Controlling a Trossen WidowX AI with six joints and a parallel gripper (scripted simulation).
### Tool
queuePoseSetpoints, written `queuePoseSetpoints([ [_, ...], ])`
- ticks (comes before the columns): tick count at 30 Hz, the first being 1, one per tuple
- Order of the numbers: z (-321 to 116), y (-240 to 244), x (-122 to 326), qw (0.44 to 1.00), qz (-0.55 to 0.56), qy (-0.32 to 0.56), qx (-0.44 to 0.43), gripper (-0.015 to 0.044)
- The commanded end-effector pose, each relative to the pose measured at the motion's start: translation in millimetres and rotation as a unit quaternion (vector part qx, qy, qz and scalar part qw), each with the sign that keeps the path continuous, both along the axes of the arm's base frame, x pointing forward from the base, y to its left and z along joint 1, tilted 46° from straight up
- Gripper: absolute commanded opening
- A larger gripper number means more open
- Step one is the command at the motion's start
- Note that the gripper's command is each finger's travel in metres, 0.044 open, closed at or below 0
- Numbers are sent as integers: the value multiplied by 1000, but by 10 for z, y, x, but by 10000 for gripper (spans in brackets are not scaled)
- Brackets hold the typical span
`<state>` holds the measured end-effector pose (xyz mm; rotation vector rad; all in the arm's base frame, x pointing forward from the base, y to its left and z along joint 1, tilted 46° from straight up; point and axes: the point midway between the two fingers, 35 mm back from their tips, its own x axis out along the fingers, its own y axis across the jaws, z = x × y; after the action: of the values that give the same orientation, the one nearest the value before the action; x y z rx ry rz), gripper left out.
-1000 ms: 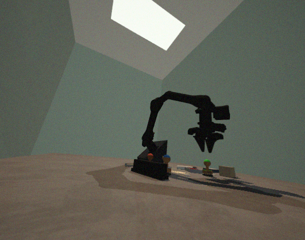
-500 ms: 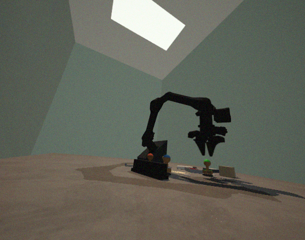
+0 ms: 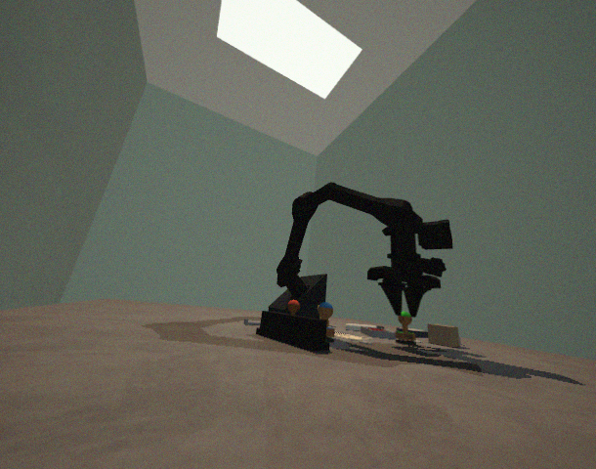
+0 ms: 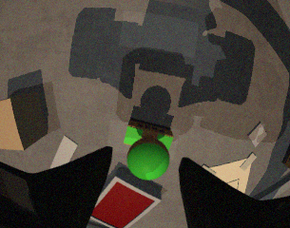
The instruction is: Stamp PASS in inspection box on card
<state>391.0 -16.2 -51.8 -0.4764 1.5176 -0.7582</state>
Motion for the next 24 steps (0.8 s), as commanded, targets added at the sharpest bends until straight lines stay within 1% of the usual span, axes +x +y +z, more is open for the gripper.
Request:
queuePoseSetpoints([
  [1, -48, -54, -15, 1000, 2, 3, -2, 225],
  [21, -240, -255, -65, 1000, 2, 3, -3, 225],
  [24, -225, -237, -56, 1000, -1, 1, -2, 205],
])
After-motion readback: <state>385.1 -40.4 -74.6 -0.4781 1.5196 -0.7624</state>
